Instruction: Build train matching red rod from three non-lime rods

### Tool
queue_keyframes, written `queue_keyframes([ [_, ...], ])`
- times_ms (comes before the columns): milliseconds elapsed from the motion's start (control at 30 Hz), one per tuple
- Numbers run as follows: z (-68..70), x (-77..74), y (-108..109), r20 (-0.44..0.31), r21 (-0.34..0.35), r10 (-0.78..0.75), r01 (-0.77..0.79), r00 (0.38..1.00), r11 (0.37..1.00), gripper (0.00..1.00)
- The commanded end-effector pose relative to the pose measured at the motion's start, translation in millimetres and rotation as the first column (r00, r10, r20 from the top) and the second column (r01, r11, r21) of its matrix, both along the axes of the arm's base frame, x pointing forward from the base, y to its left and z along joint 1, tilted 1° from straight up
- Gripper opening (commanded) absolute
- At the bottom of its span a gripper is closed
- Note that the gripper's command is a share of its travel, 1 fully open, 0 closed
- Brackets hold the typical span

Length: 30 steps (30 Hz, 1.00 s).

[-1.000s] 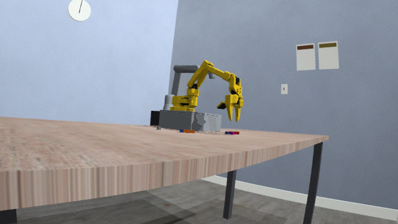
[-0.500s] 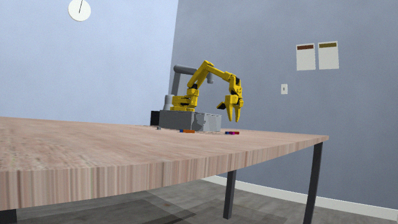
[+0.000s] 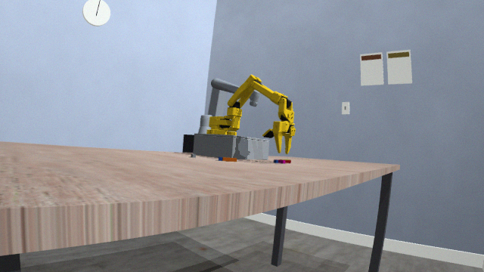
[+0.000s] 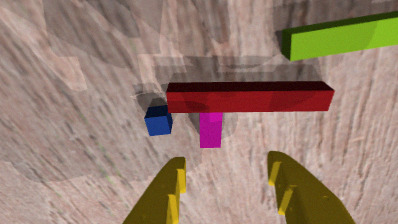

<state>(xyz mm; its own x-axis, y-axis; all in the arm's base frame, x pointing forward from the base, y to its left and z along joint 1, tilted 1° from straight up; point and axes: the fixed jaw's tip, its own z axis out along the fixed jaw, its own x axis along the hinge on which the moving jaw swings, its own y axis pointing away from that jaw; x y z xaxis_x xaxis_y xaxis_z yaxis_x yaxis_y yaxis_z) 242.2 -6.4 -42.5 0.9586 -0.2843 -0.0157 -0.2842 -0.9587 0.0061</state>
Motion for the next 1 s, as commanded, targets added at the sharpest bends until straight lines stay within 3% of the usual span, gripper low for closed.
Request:
queue_keyframes([
  [0,-9.6,1.0,2.8,0.001,0.001,0.016,-0.016,1.0,1.0,0.19],
  [500,-30.8,-0.4,3.0,0.001,0.001,0.016,-0.016,1.0,1.0,0.19],
  [967,-34.2,1.6,3.0,0.017,0.001,0.012,-0.012,1.0,1.0,0.19],
])
